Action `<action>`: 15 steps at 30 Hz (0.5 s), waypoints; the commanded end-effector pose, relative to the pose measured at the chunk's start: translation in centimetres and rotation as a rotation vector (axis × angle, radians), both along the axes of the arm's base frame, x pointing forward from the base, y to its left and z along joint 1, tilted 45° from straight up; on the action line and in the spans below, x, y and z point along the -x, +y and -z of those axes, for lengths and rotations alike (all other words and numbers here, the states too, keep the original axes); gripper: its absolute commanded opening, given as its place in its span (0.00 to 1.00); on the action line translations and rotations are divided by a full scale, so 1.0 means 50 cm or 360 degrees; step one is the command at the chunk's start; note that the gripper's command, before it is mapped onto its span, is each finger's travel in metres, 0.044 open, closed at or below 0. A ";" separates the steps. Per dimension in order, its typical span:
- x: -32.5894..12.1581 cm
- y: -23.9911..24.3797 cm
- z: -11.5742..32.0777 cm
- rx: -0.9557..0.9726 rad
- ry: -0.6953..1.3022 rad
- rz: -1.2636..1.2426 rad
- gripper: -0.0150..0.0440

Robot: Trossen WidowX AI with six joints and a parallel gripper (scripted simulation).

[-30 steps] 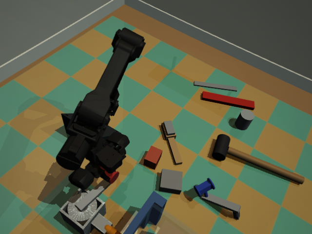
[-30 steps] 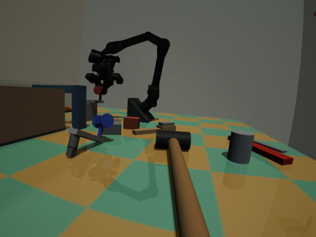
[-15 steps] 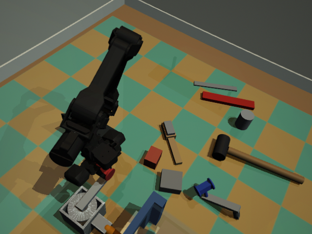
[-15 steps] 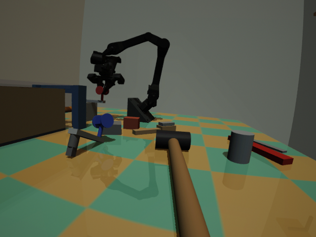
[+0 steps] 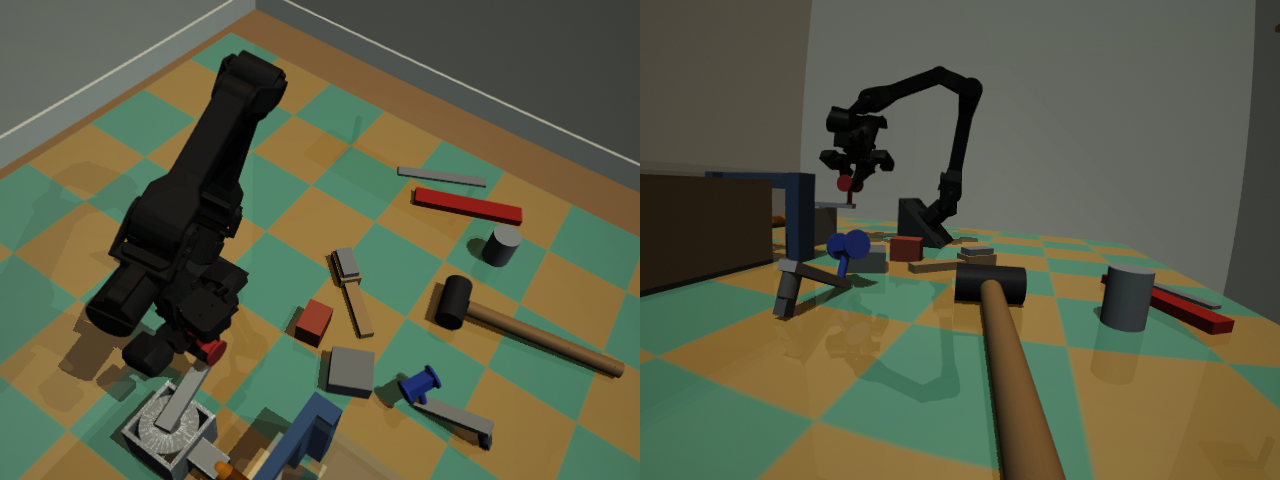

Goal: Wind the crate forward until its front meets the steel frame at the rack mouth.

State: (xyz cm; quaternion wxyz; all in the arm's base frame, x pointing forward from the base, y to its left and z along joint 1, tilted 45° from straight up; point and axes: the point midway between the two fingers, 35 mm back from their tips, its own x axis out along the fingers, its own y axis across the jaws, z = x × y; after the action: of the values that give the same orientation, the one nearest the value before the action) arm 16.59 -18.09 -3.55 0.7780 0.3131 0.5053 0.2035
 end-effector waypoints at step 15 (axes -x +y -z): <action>0.059 -0.016 0.019 0.0007 0.0050 0.0000 0.25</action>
State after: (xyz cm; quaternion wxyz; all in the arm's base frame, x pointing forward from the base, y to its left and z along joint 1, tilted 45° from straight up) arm 14.63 -18.60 -3.98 0.7754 0.3174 0.5082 0.1994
